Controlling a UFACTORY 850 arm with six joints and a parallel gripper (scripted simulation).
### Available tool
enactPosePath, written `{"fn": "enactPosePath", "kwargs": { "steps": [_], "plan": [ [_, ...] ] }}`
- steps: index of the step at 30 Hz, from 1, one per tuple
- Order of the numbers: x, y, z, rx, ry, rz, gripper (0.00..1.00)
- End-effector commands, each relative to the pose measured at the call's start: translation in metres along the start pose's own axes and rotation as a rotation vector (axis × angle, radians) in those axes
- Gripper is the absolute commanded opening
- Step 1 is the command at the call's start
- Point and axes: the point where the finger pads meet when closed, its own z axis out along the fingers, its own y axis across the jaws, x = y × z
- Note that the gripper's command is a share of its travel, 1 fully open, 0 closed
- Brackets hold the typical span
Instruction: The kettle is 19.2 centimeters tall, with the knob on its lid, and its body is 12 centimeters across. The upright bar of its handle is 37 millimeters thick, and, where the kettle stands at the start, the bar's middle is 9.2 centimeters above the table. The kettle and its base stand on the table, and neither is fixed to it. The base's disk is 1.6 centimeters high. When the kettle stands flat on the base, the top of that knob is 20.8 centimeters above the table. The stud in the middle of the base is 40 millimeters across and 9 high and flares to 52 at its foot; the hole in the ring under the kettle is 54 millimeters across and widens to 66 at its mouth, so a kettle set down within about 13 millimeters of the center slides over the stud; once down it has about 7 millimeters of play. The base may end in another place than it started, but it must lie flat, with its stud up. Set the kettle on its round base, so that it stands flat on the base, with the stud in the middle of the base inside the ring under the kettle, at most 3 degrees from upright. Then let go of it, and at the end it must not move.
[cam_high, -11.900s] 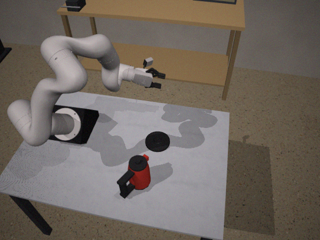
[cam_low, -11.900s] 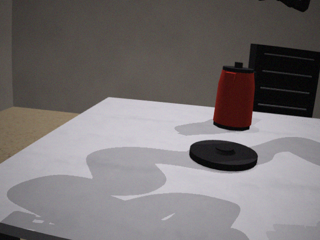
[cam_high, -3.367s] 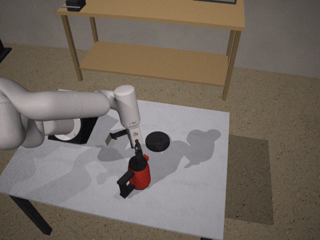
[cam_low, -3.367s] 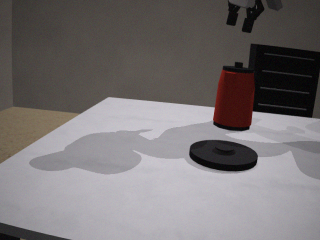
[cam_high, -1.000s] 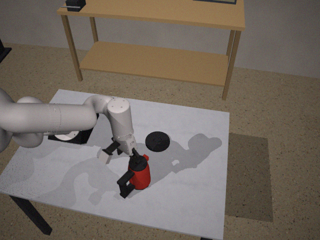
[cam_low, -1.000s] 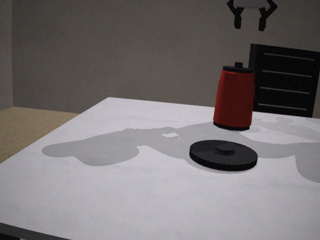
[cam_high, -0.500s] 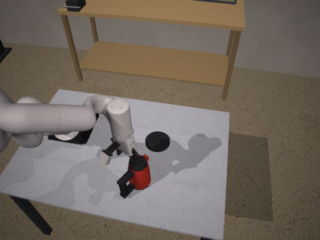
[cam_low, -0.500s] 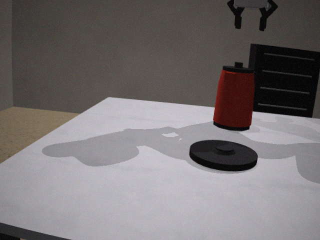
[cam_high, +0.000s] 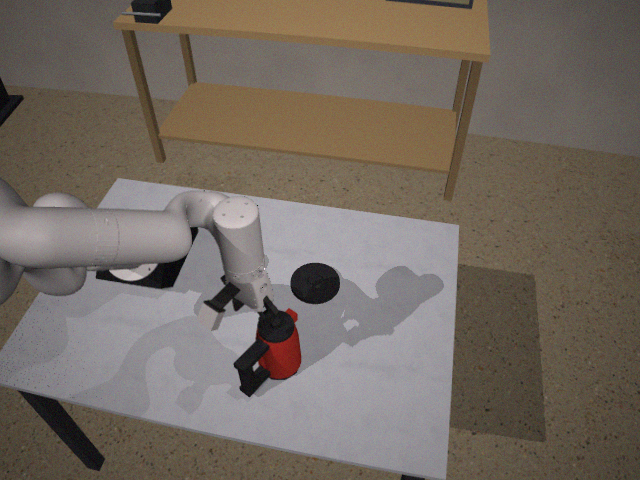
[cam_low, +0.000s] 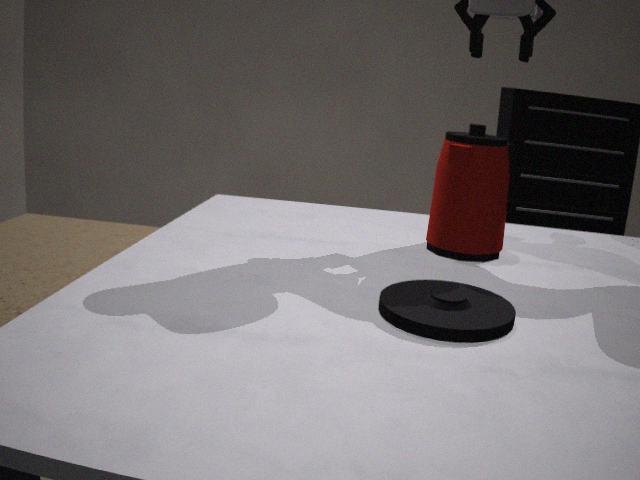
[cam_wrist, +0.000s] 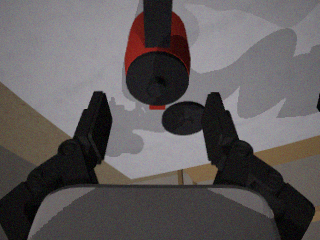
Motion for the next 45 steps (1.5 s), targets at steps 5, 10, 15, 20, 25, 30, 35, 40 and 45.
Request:
{"fn": "enactPosePath", "kwargs": {
  "steps": [5, 10, 15, 20, 25, 30, 35, 40, 45],
  "plan": [
    [-0.0001, -0.0005, -0.0006, 0.001, -0.001, 0.000, 0.81],
    [-0.0001, -0.0005, -0.0006, 0.001, -0.001, 0.000, 0.81],
    [-0.0001, -0.0005, -0.0006, 0.001, -0.001, 0.000, 0.81],
    [-0.0001, -0.0005, -0.0006, 0.001, -0.001, 0.000, 0.81],
    [-0.0001, -0.0005, -0.0006, 0.001, -0.001, 0.000, 0.81],
    [-0.0001, -0.0005, -0.0006, 0.001, -0.001, 0.000, 0.81],
    [-0.0001, -0.0005, -0.0006, 0.001, -0.001, 0.000, 0.81],
    [-0.0001, -0.0005, -0.0003, 0.001, -0.001, 0.000, 0.81],
    [-0.0001, -0.0005, 0.0049, 0.001, -0.001, 0.000, 0.81]
  ]
}}
